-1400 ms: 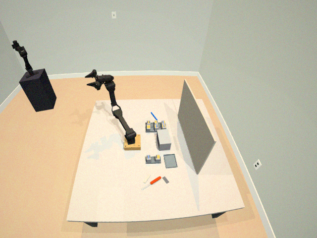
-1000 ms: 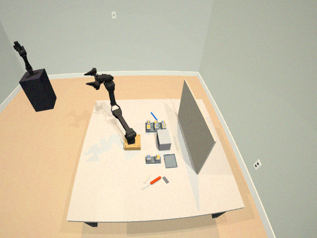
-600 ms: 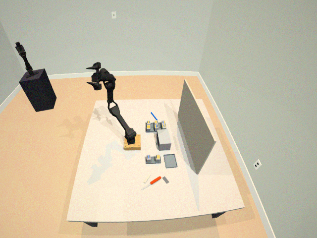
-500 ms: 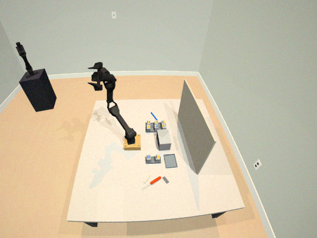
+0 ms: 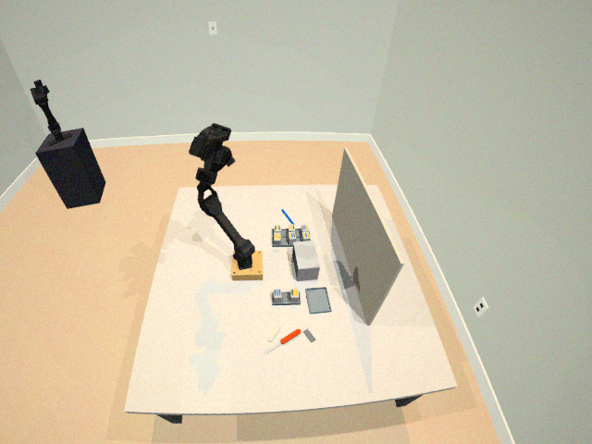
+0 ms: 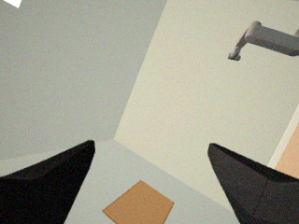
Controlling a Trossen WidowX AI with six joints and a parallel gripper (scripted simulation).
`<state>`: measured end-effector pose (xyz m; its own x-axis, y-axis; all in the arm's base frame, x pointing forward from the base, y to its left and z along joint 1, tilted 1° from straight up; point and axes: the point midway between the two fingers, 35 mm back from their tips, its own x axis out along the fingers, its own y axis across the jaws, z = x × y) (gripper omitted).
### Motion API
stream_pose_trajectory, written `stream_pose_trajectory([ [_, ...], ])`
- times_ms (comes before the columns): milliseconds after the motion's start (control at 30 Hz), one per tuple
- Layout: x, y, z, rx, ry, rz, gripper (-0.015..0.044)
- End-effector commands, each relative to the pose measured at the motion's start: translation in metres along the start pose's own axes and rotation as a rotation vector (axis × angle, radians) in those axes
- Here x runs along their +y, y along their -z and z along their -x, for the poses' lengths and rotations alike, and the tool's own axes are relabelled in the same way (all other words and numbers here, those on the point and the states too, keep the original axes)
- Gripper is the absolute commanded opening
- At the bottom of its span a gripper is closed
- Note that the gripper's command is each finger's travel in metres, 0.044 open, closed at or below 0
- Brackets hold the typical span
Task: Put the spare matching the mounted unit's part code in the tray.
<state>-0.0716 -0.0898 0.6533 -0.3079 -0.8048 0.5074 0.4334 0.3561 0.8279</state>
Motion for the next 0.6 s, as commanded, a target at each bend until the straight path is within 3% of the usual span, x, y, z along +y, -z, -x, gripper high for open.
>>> stream_pose_trajectory([
  [0,0.001,0.046,-0.013,0.124,-0.014,0.097,0.0440],
  [100,0.000,0.089,-0.019,0.244,-0.024,0.193,0.0440],
  [233,0.001,0.109,-0.021,0.272,-0.051,0.244,0.0440],
  [567,-0.011,0.280,0.007,0.761,-0.176,0.589,0.0440],
])
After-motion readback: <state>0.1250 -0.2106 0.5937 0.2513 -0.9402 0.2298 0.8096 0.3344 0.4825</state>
